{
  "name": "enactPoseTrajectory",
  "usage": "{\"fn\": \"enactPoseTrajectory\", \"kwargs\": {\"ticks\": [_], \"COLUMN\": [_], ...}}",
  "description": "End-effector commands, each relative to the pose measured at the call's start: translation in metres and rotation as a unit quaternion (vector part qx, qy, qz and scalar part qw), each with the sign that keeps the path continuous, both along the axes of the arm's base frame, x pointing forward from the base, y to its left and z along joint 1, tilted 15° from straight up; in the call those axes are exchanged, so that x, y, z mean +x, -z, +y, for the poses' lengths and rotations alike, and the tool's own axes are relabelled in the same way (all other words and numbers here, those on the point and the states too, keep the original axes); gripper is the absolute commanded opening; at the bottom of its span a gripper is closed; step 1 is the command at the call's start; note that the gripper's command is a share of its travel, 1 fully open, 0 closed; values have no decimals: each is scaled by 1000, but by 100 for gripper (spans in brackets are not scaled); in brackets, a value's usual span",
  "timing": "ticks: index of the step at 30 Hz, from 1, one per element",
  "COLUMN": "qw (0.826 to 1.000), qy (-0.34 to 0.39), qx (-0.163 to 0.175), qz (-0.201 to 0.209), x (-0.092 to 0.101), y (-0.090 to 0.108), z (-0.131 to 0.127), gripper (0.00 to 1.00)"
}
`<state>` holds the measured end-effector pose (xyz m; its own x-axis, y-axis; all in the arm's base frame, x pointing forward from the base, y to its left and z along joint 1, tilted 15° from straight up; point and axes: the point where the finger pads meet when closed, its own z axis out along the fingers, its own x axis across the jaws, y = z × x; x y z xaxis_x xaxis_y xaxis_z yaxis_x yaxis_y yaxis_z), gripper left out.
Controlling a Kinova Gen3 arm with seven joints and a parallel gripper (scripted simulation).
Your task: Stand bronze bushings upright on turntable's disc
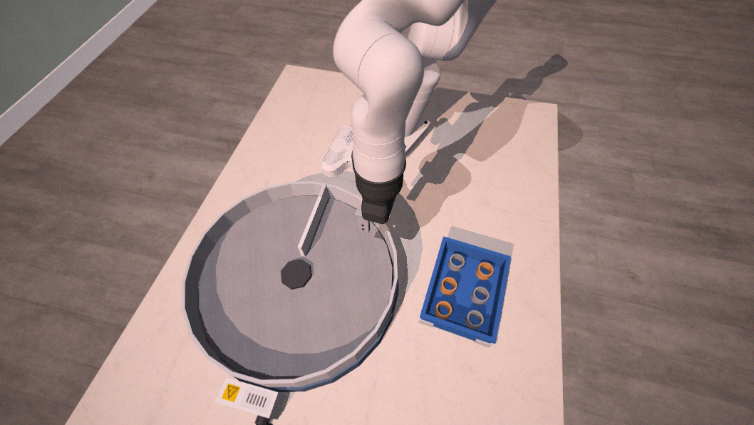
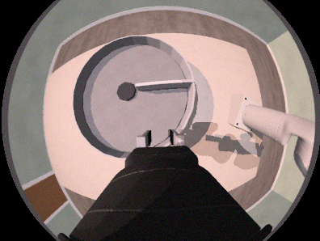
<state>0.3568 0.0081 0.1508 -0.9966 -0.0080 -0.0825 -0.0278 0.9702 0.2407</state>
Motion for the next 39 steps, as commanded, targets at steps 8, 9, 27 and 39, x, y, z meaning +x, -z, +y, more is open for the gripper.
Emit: {"fn": "enactPoseTrajectory", "kwargs": {"ticks": [8,9,27,39], "qw": [1000,1000,1000,1000], "qy": [-27,-27,-27,-27], "qx": [1,1,-1,-1], "qz": [-7,-7,-6,-6], "x": [11,13,24,24], "y": [-7,-7,-11,-11], "z": [94,104,188,188], "gripper": [76,76,76,76]}}
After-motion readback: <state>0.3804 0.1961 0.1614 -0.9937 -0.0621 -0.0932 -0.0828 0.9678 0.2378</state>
